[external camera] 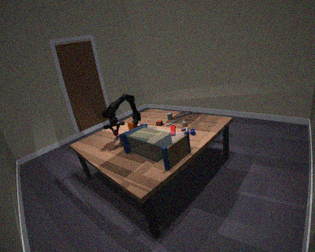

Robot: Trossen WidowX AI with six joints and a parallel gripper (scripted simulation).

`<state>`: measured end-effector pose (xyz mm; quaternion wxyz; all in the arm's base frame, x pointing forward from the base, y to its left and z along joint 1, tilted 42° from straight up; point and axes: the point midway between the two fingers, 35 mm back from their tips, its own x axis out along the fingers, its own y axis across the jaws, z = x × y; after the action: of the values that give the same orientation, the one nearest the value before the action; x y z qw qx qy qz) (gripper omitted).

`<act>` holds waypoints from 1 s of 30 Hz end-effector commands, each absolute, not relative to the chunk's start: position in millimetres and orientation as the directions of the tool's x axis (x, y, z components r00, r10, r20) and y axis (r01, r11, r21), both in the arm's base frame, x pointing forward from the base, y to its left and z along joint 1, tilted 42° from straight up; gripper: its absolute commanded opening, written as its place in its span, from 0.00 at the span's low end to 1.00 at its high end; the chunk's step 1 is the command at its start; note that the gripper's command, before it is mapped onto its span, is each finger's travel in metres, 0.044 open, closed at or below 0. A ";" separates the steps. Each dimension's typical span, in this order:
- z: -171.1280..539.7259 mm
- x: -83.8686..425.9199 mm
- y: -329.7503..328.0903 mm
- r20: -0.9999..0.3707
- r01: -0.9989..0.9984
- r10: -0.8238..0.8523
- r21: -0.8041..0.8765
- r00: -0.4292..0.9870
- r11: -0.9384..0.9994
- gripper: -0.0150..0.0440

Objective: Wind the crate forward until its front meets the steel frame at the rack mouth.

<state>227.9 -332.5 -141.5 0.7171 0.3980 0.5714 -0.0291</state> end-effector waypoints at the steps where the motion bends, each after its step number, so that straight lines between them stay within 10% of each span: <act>1: -137.0 246.6 -321.3 -0.825 0.474 0.435 0.563 0.361 0.677 0.25; 30: -123.5 271.8 -304.2 -0.823 0.472 0.437 0.566 0.362 0.676 0.25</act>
<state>251.7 -324.0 -132.0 0.7190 0.3944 0.5708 -0.0412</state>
